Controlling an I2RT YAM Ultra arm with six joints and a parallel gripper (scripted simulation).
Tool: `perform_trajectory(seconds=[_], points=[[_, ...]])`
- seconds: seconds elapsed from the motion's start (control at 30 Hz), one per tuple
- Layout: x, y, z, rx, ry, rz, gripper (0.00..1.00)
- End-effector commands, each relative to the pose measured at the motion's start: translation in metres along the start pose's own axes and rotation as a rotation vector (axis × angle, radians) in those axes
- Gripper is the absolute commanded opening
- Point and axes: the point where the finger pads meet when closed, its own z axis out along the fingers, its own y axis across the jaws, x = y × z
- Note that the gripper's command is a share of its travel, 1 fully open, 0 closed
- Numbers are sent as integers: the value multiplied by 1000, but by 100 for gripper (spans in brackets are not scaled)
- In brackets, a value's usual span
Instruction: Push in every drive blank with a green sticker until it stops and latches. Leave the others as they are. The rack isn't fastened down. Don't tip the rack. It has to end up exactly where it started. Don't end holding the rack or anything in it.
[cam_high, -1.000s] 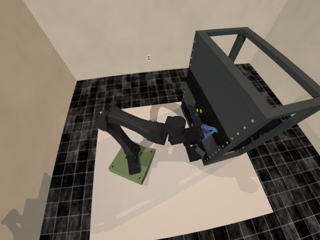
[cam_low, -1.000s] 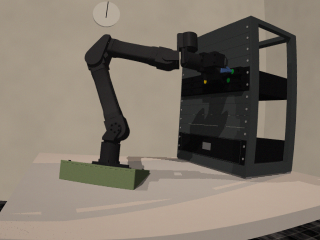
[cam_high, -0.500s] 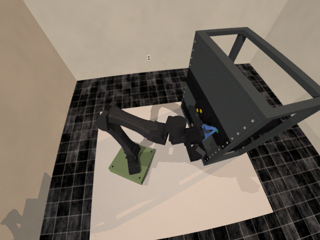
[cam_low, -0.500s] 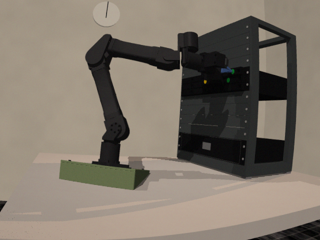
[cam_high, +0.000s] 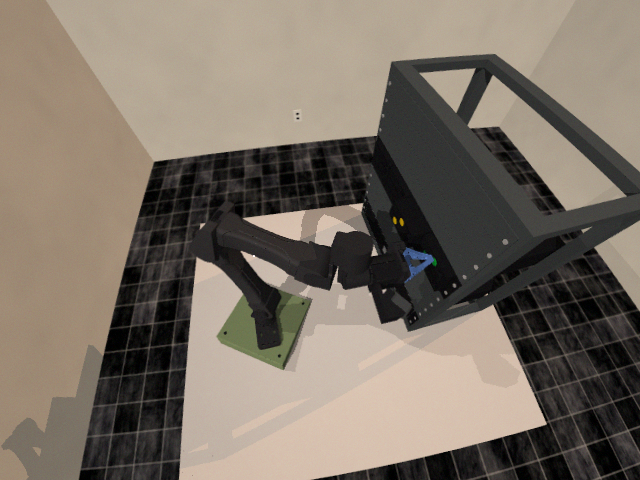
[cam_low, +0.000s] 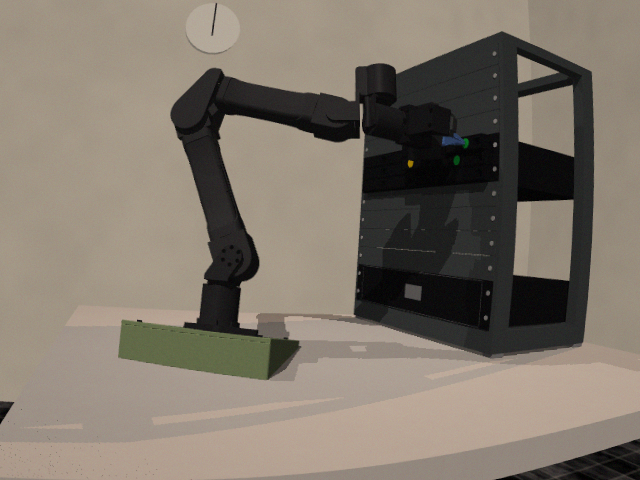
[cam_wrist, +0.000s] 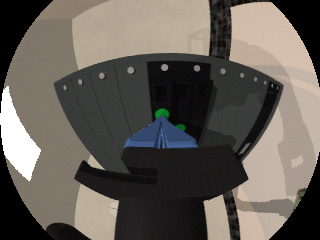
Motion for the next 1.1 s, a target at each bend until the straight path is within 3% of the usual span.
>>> perform_trajectory(seconds=[0.0, 1.07], points=[[11, 25, 10, -63, 28, -50, 0], [12, 24, 13, -62, 29, -50, 0]])
